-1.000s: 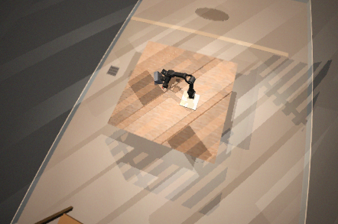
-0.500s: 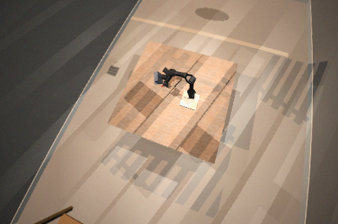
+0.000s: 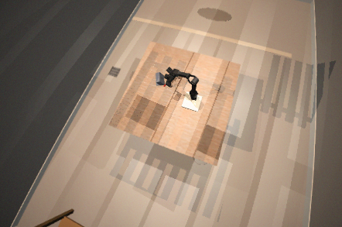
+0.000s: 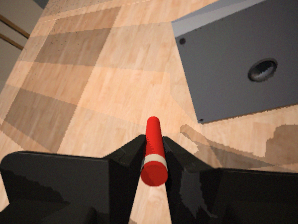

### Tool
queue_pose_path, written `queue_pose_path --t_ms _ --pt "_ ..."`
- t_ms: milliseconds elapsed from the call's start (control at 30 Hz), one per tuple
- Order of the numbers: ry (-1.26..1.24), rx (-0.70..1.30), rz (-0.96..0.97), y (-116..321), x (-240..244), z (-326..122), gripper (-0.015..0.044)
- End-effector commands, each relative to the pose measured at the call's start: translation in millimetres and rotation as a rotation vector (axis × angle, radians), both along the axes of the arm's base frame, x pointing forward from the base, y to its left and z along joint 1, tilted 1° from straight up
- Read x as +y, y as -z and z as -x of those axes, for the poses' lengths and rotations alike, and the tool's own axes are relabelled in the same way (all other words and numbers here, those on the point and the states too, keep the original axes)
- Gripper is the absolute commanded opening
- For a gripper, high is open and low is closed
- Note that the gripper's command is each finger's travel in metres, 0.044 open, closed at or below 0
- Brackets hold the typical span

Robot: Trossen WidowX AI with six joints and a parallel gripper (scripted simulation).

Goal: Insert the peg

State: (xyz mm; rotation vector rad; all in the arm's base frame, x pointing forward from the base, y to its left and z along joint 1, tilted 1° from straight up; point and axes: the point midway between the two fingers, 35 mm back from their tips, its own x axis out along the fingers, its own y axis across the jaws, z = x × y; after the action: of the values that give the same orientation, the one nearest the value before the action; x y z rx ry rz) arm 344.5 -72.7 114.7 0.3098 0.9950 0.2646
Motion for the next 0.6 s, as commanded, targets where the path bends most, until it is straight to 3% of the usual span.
queue_pose_path --t_ms 0,567 --pt "0.005 -0.028 -0.004 -3 -4 0 0.0" --pt "0.053 -0.103 -0.033 -4 -26 4 0.0"
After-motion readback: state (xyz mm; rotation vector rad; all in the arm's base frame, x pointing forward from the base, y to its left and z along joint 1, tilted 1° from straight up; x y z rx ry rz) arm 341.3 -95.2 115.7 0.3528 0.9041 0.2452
